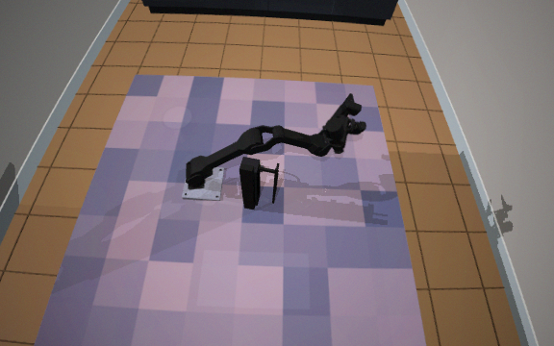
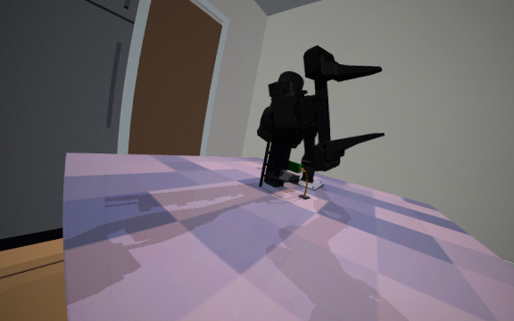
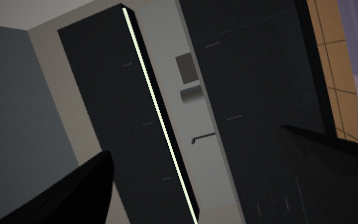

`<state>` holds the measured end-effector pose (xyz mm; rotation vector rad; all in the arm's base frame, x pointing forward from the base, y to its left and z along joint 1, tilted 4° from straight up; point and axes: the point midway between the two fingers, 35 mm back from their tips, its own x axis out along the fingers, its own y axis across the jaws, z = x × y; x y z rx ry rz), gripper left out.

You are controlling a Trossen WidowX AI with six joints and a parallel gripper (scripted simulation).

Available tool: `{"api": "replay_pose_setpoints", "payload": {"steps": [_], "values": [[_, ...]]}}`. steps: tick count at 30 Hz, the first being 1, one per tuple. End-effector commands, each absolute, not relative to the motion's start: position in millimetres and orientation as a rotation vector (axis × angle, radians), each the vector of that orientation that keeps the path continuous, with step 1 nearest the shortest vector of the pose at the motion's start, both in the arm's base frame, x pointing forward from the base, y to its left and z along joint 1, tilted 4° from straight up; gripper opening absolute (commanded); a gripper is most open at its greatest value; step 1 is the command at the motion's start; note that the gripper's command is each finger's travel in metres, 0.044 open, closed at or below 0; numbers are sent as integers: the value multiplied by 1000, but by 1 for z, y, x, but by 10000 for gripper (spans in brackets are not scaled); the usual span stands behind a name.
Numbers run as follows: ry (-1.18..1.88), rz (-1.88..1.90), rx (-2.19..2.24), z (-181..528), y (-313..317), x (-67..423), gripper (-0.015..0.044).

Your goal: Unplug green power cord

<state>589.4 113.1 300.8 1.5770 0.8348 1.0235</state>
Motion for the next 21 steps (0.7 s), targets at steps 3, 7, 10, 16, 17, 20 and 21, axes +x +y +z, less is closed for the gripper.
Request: {"api": "replay_pose_setpoints", "payload": {"steps": [3, 7, 10, 16, 17, 20, 21], "values": [[773, 993, 1547, 304, 113, 592, 321], [636, 883, 1433, 306, 111, 596, 216], [567, 785, 1316, 301, 109, 594, 160], [530, 583, 999, 280, 103, 576, 160], [537, 554, 937, 275, 101, 570, 160], [575, 477, 737, 258, 96, 550, 160], [594, 456, 666, 252, 94, 542, 160]]}}
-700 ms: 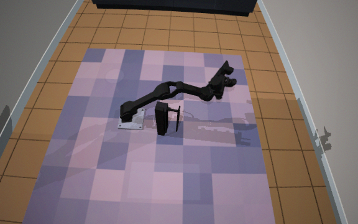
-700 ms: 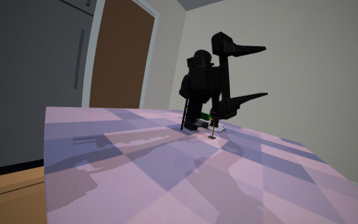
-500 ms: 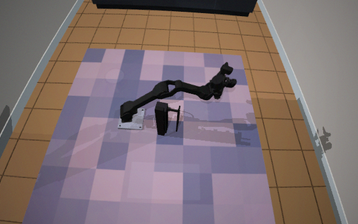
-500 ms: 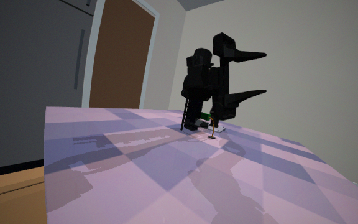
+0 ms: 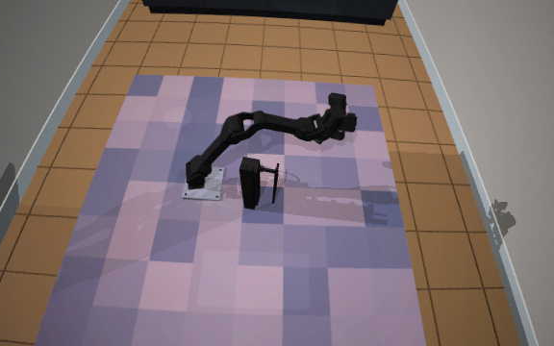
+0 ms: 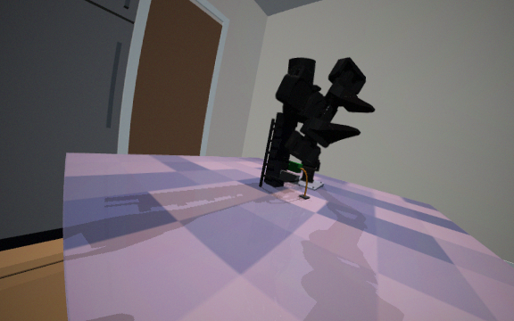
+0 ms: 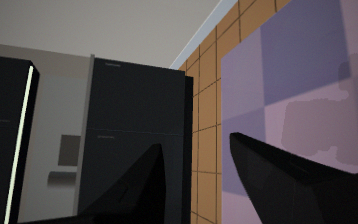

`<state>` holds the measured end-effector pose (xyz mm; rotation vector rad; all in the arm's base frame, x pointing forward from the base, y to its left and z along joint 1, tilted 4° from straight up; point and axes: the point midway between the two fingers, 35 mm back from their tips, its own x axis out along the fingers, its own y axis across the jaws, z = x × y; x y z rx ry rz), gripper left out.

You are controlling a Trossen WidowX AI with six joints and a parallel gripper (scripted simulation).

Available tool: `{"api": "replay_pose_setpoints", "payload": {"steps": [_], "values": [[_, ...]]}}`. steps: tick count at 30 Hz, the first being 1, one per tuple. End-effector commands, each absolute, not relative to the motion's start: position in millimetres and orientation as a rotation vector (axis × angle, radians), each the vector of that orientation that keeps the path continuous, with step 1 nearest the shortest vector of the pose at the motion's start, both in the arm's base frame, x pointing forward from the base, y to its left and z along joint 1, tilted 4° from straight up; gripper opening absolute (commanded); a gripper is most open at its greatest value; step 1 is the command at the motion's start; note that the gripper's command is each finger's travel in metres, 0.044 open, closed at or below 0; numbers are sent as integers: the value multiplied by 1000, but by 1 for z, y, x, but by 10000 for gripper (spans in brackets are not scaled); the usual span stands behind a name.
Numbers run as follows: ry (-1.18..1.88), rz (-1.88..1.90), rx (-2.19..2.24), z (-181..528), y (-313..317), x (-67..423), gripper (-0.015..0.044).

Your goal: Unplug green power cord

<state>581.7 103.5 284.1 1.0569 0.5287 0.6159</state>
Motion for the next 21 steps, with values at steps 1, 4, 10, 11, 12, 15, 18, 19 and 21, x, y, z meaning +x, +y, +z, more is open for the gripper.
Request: {"api": "replay_pose_setpoints", "payload": {"steps": [1, 4, 10, 11, 12, 15, 18, 19, 21], "values": [[615, 438, 593, 246, 92, 533, 160], [681, 407, 398, 230, 86, 508, 160], [778, 399, 153, 211, 77, 471, 160], [797, 402, 107, 208, 75, 464, 160], [818, 406, 60, 204, 73, 456, 160], [883, 427, -88, 194, 67, 431, 160], [955, 464, -246, 184, 60, 403, 160], [980, 480, -300, 181, 58, 393, 160], [1031, 519, -409, 176, 52, 372, 160]]}}
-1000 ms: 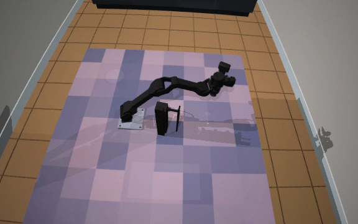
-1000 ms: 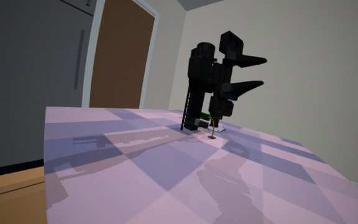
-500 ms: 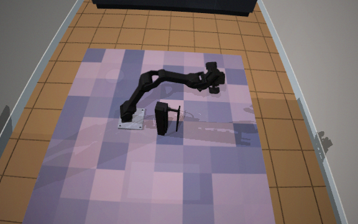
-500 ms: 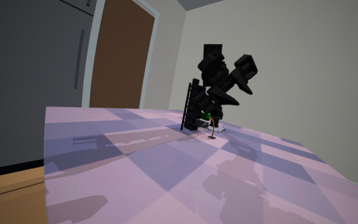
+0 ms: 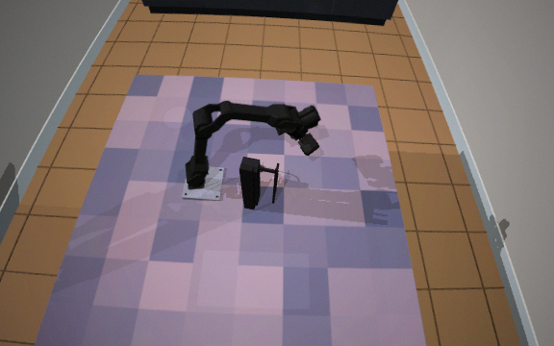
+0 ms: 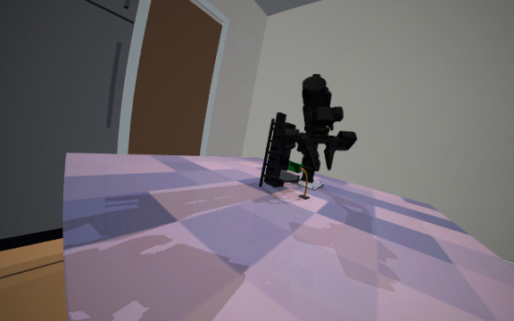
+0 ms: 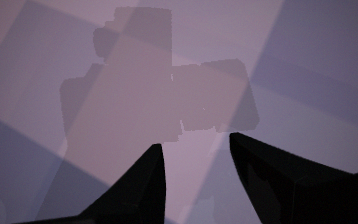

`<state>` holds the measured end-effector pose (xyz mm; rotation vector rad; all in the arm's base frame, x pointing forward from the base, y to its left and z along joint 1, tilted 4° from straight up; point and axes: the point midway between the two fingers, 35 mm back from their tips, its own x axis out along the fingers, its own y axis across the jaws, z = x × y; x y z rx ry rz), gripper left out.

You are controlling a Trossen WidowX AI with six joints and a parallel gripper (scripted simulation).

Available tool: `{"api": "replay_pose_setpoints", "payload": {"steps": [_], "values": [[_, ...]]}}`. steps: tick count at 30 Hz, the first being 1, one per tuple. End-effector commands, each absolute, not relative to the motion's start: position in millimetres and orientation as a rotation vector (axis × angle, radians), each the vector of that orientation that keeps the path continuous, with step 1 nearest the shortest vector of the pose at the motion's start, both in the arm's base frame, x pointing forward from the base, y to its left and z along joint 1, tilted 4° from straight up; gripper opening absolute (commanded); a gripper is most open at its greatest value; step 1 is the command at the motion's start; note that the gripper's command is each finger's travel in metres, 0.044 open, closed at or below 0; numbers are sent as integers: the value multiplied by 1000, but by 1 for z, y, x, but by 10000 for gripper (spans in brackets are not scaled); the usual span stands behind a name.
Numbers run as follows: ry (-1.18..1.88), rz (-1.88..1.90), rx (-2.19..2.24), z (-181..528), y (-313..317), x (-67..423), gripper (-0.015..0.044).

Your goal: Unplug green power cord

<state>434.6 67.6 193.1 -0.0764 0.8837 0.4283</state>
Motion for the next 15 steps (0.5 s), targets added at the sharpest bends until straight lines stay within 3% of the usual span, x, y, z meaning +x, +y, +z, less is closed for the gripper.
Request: {"api": "replay_pose_setpoints", "payload": {"steps": [1, 10, 15], "values": [[1057, 543, -465, 173, 50, 362, 160], [1279, 856, -956, 159, 21, 258, 160], [1287, 872, -975, 158, 20, 254, 160]]}}
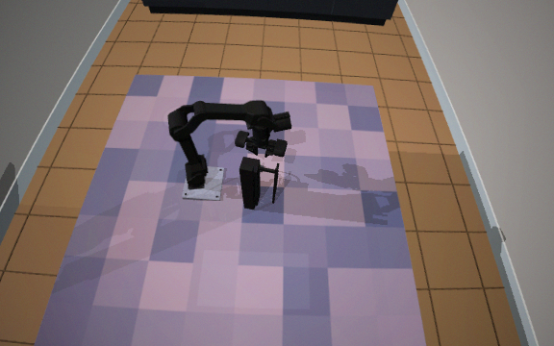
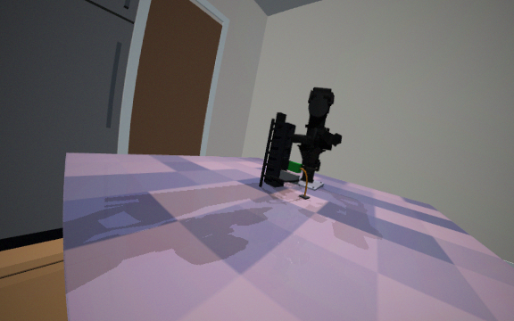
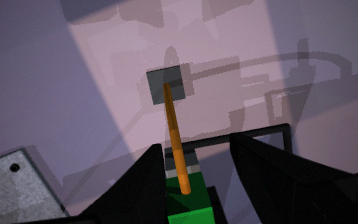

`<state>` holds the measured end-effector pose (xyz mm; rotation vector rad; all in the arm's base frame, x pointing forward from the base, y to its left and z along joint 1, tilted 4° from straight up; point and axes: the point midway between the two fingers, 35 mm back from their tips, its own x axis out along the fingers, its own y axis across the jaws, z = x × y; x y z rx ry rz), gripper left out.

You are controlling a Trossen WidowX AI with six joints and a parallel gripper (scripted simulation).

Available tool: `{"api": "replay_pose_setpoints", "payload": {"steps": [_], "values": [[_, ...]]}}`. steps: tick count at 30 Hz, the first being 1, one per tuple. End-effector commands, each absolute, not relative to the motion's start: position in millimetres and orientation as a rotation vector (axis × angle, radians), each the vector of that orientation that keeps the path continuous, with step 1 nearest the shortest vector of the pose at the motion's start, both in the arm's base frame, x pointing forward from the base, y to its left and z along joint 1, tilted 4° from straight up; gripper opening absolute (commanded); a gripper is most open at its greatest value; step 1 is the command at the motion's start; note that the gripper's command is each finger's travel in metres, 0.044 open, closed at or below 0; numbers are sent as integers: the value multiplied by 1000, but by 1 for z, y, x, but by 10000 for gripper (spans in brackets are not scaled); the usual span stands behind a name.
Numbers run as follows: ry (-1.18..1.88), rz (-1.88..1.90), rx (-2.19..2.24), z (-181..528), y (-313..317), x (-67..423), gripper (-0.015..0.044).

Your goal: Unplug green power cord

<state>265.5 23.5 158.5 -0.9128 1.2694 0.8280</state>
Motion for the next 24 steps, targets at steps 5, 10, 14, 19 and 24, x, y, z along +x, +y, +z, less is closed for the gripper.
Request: {"api": "replay_pose_setpoints", "payload": {"steps": [5, 10, 14, 19, 24], "values": [[1287, 872, -975, 158, 20, 255, 160], [1287, 872, -975, 158, 16, 254, 160], [1288, 872, -975, 158, 10, 252, 160], [1289, 871, -976, 158, 2, 249, 160], [1289, 871, -976, 158, -6, 246, 160]]}}
